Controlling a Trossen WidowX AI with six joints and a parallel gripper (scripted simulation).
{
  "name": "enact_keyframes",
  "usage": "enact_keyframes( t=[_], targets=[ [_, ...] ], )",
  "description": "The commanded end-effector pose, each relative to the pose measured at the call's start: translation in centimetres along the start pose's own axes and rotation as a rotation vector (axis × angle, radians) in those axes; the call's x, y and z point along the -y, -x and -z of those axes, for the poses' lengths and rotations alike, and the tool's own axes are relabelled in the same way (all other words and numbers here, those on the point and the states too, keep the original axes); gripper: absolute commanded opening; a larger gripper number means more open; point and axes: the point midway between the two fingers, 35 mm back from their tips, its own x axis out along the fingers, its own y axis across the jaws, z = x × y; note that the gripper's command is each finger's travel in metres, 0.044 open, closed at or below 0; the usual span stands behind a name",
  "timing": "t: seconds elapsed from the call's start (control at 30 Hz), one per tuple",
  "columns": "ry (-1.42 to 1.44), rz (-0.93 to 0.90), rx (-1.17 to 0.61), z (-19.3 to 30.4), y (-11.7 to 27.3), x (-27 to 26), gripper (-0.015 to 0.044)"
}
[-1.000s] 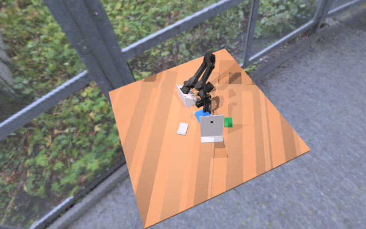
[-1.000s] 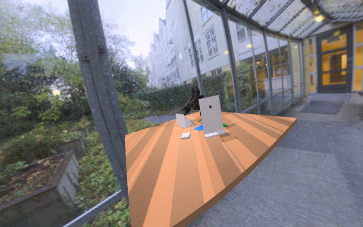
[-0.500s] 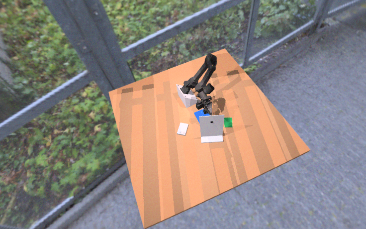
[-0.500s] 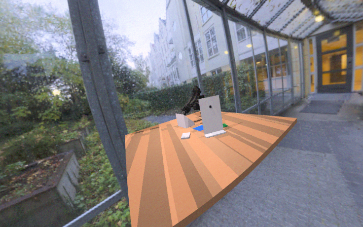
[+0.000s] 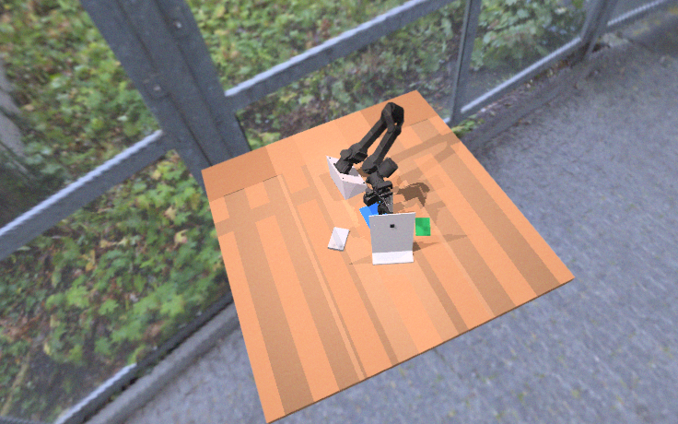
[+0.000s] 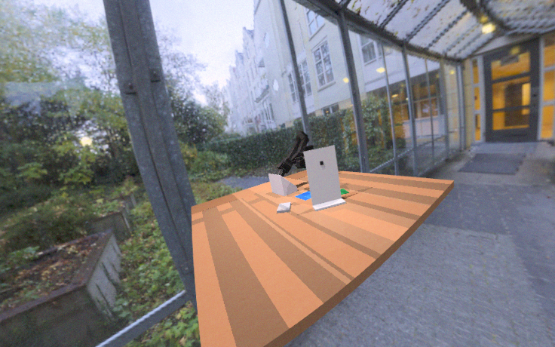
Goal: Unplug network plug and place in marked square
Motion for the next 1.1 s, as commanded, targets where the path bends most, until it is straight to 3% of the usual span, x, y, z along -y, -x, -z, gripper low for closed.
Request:
enact_keyframes(
  t=[0.0, 0.7, 0.8, 1.07],
  targets=[
    [0.003, 0.005, -0.001, -0.2, -0.6, 0.1, 0.0156],
    [0.004, 0.004, -0.002, -1.0, -2.8, 0.2, 0.0156],
    [0.004, 0.004, -0.002, -1.0, -2.8, 0.2, 0.0077],
    [0.004, 0.004, -0.002, -1.0, -2.8, 0.2, 0.0024]
  ],
)
